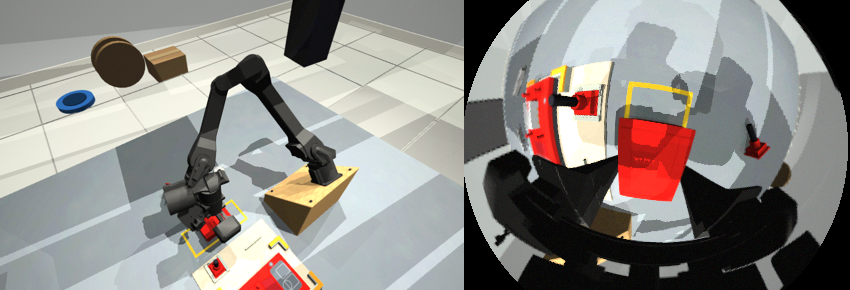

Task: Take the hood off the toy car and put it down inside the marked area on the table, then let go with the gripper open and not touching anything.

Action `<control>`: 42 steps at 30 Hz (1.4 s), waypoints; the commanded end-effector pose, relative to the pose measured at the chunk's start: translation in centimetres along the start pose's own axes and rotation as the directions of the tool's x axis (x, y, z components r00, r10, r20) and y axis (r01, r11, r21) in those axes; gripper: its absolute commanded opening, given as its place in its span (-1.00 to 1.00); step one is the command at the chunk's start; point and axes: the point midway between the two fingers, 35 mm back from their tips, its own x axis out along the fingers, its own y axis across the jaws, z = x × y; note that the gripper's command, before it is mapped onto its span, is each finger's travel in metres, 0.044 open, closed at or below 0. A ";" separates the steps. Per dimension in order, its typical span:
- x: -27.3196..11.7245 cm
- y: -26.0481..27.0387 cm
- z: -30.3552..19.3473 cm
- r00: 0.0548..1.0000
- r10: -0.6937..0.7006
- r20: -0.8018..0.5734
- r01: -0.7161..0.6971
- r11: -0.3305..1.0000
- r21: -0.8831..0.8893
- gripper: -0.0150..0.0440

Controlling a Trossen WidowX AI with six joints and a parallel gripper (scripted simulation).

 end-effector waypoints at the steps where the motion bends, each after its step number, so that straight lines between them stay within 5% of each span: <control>1: 0.3 0.2 0.0 1.000 0.006 -0.002 -0.006 1.000 -0.007 -0.49; 32: 1.7 0.2 0.0 1.000 0.005 -0.002 -0.005 1.000 -0.007 -0.49; 42: 1.5 0.0 0.0 1.000 -0.001 -0.001 0.001 1.000 0.000 0.40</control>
